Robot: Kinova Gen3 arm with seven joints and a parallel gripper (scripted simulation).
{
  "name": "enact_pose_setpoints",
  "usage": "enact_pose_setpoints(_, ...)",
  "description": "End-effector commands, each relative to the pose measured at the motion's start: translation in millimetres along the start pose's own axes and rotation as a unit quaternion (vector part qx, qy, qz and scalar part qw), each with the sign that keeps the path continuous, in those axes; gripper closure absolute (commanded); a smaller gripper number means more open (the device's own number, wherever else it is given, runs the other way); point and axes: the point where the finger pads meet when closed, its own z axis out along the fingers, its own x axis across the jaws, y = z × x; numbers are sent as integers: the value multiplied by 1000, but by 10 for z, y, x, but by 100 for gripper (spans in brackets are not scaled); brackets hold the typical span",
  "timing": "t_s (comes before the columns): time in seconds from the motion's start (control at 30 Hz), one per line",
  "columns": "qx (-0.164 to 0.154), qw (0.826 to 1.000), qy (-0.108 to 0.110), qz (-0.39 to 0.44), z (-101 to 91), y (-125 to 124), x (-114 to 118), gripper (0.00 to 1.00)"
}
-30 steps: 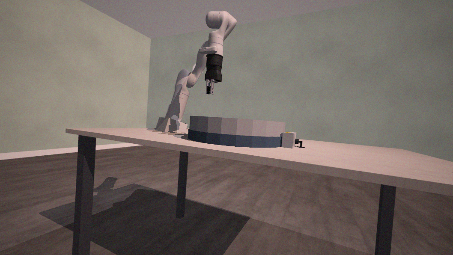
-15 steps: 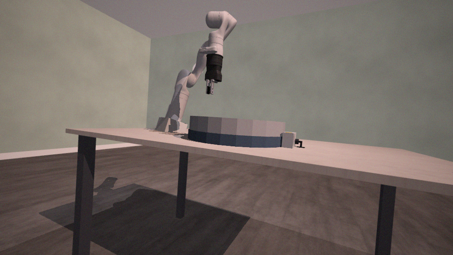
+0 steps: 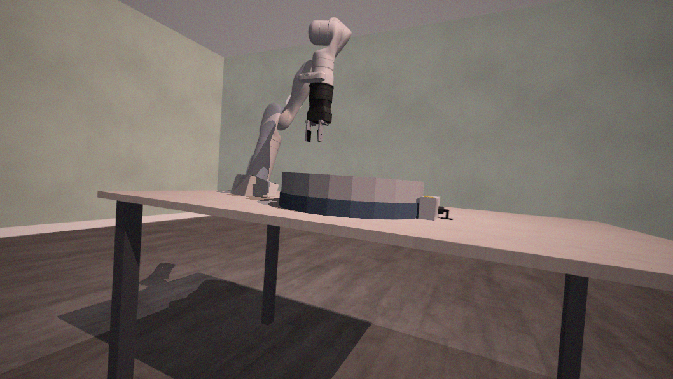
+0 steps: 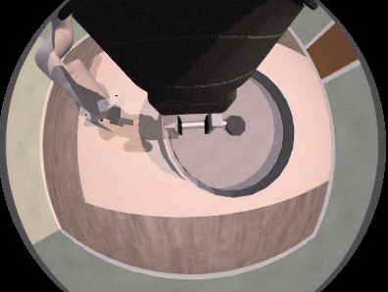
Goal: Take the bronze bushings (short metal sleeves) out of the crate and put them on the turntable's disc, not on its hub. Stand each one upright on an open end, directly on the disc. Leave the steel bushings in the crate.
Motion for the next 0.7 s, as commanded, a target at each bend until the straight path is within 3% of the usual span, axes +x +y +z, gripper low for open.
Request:
enact_pose_setpoints(0.0,-2,1000,-1,-10,26,205,-52,24)
enact_pose_setpoints(0.3,-2,1000,-1,-10,201,997,-185,24)
enact_pose_setpoints(0.37,-2,1000,-1,-10,201,997,-185,24)
enact_pose_setpoints(0.67,-3,1000,-1,-10,407,1913,-312,24)
